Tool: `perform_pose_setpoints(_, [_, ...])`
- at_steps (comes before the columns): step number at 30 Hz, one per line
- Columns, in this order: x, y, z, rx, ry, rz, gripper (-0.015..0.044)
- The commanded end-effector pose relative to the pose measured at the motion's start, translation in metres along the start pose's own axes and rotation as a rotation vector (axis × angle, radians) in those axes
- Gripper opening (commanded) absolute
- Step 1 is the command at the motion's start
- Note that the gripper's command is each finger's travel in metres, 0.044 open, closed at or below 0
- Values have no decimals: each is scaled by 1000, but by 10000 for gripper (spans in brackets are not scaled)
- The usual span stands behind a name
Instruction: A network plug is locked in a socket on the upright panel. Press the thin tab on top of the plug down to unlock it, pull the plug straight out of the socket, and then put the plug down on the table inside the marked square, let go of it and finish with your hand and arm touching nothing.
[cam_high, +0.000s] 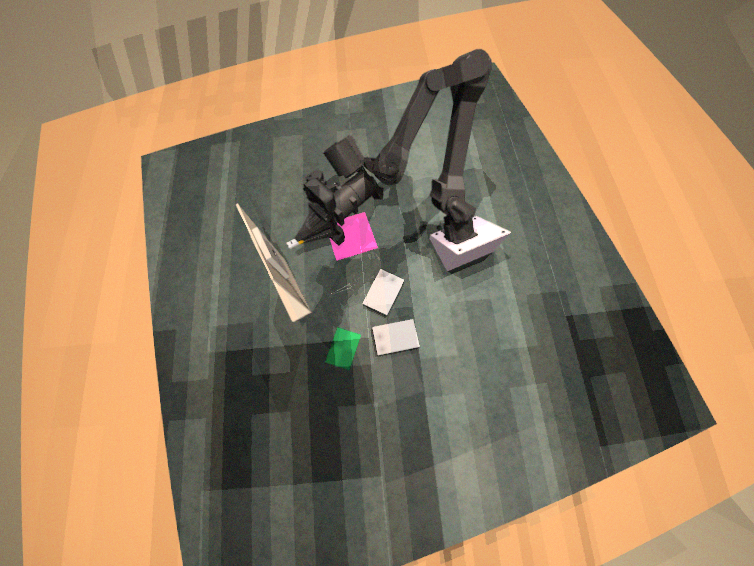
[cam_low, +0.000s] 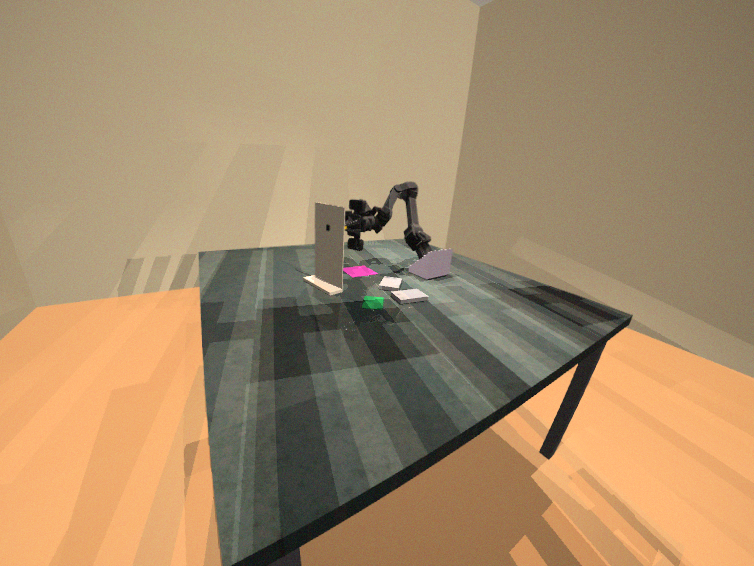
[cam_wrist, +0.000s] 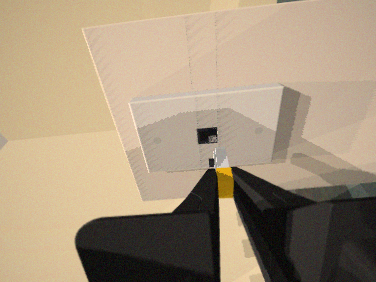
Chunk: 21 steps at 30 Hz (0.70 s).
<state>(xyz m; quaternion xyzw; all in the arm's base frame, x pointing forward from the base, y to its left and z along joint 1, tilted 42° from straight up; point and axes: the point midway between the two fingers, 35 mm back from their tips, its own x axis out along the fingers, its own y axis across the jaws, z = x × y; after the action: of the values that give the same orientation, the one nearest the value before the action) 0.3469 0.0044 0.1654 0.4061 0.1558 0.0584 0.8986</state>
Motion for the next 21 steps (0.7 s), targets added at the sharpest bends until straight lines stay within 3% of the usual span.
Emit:
perform_pose_setpoints(1, [-2, 0, -1, -4, 3, 2, 0])
perform_pose_setpoints(21, [-11, 0, -2, -4, 3, 2, 0])
